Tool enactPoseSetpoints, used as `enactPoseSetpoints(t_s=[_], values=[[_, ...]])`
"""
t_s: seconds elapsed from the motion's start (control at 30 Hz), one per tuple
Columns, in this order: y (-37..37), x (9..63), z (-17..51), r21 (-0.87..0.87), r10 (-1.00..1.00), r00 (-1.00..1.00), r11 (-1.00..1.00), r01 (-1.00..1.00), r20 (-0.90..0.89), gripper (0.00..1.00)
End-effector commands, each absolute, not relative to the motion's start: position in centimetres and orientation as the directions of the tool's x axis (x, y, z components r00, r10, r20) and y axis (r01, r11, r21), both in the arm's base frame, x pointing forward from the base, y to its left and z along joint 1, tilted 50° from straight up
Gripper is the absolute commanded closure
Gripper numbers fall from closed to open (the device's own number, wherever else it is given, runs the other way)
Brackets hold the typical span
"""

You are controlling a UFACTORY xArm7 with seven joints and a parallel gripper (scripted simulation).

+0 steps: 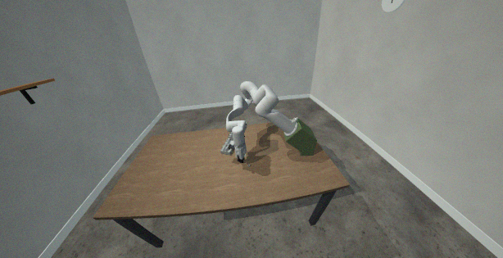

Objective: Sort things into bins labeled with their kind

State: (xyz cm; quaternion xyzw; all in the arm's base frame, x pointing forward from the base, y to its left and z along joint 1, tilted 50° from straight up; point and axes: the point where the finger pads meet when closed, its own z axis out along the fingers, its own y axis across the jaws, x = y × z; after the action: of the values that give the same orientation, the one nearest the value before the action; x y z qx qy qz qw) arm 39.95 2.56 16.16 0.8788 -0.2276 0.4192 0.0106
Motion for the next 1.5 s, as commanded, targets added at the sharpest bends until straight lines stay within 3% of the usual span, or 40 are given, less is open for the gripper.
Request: enactPoseSetpoints(t_s=[0.0,0.57,1.23,1.47], values=[[2.8,39.3,16.8,-0.173,-0.390,0.545,-0.897,-0.407,0.743,1.00],[3.8,35.6,20.1,-0.173,-0.390,0.544,-0.897,-0.407,0.743,1.00],[4.0,35.1,20.5,-0.173,-0.390,0.544,-0.897,-0.407,0.743,1.00],[0.1,35.5,22.1,-0.173,-0.390,0.544,-0.897,-0.408,0.743,1.00]])
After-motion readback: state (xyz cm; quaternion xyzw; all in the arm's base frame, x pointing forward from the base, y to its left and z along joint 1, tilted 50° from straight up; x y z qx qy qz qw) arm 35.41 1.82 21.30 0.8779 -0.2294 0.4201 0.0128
